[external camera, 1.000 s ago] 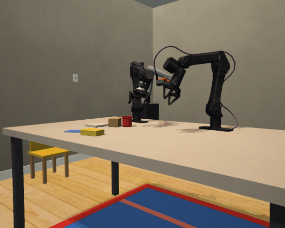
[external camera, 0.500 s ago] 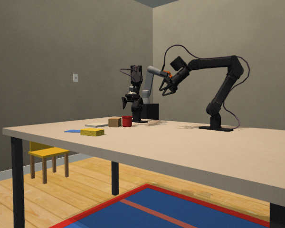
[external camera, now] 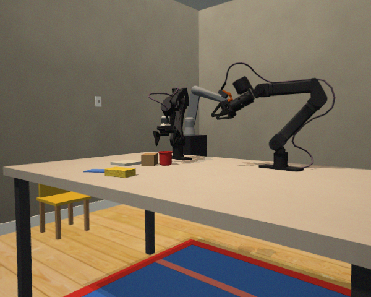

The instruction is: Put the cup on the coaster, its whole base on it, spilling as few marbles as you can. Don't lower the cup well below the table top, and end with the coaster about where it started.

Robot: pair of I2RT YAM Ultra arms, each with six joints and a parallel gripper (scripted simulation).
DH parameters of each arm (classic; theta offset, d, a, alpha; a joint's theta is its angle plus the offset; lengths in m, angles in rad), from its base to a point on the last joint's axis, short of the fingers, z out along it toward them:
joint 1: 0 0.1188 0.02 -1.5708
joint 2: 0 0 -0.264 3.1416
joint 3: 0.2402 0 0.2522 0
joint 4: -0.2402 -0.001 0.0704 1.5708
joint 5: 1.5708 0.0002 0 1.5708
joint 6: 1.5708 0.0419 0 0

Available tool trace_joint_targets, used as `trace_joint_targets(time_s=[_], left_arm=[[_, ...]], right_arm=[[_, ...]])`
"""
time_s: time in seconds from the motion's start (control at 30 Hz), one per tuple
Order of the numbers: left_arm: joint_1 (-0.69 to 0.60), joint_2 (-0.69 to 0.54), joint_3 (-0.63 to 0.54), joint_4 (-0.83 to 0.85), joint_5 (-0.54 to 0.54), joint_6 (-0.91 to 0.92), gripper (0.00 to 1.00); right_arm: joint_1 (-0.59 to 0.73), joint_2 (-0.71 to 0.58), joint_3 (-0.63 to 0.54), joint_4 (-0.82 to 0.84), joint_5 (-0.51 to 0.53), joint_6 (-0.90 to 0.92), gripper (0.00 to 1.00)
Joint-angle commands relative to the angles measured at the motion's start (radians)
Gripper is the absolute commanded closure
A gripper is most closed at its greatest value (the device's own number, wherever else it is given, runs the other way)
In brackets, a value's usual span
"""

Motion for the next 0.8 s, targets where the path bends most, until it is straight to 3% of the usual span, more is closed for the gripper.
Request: trace_joint_targets(time_s=[0.0,0.5,0.77], left_arm=[[-0.022,-0.032,0.007,0.047,-0.030,-0.026,0.00],[-0.024,-0.031,0.007,0.049,-0.034,-0.026,0.00],[-0.018,-0.022,0.007,0.049,-0.035,-0.026,0.00]], right_arm=[[-0.017,-0.039,-0.005,0.009,-0.021,-0.016,0.00],[-0.011,-0.019,0.023,-0.045,-0.034,-0.051,0.00],[0.003,0.228,0.230,-0.260,-0.053,-0.203,0.00]])
